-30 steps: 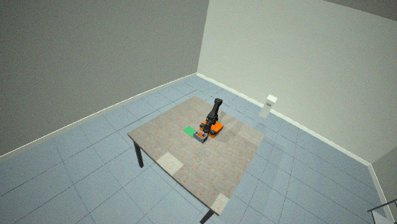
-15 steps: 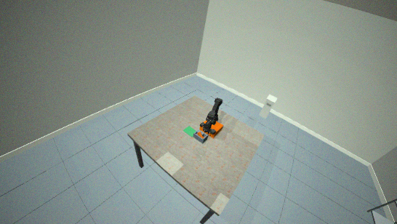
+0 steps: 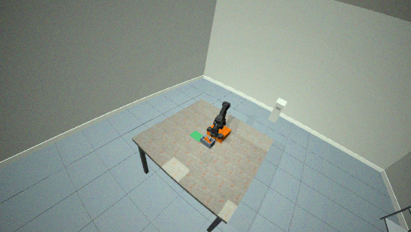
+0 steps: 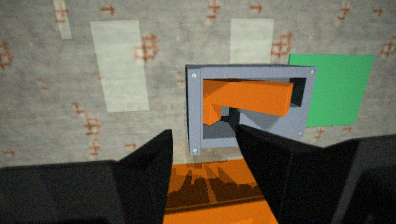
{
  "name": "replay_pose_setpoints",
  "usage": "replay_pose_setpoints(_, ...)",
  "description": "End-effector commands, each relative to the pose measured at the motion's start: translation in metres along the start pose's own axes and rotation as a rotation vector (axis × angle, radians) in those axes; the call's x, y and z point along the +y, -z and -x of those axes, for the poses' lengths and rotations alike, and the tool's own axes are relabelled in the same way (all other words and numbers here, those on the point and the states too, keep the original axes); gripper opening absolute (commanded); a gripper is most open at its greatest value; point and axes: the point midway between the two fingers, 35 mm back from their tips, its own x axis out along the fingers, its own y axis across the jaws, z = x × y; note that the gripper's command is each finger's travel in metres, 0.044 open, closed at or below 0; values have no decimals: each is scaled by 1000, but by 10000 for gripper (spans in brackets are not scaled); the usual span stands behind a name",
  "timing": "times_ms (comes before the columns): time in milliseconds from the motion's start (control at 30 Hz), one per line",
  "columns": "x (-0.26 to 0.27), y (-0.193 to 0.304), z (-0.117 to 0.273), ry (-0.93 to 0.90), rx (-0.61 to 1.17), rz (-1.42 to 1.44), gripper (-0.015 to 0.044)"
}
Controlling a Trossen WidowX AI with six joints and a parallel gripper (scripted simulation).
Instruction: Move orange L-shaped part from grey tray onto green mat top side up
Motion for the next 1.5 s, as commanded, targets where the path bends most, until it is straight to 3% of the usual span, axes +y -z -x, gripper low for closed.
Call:
replay_pose_setpoints(0,-6,-2,1,1,-3,106,280)
replay_pose_setpoints(600,-75,-7,3,1,19,1530,280)
replay_pose_setpoints(1033,-76,-7,3,1,19,1544,280)
replay_pose_setpoints(1467,-77,-7,-30,1,20,1544,280)
